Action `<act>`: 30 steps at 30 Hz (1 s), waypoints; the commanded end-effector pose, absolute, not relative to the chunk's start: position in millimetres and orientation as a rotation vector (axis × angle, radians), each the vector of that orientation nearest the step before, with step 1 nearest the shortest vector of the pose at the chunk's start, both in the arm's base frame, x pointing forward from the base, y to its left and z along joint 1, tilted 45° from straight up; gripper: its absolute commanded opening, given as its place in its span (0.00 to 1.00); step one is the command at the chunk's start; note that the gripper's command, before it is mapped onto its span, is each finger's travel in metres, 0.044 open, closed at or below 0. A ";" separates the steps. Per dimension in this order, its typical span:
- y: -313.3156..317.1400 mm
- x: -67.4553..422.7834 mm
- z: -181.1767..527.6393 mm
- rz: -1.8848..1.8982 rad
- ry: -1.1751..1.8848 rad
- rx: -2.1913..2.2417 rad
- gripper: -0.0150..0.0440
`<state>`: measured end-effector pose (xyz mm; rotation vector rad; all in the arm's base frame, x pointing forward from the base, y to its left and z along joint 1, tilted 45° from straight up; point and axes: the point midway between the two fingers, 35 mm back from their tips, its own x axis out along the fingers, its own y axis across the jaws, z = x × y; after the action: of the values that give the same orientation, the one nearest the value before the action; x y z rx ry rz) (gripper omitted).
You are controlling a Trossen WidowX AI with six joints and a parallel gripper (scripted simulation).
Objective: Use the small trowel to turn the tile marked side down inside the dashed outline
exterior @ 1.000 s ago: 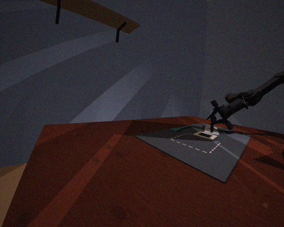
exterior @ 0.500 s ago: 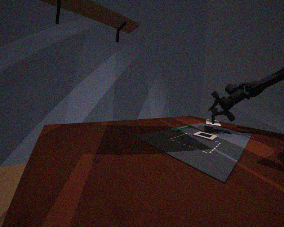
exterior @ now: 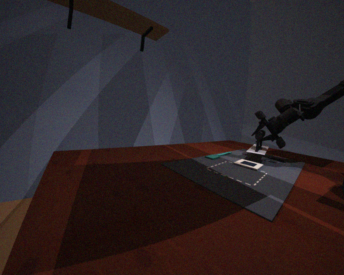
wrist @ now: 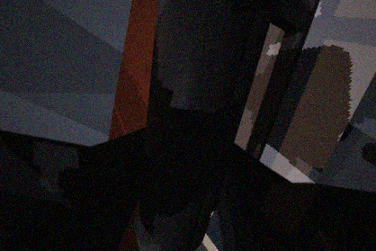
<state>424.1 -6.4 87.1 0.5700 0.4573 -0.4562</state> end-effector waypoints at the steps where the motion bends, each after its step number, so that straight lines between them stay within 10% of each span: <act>1: -1.5 419.1 83.6 -0.471 0.394 0.583 0.25; 30: -24.0 415.3 54.6 -0.494 0.333 0.596 0.25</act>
<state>414.3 -24.7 56.7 0.5986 0.3312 -0.5087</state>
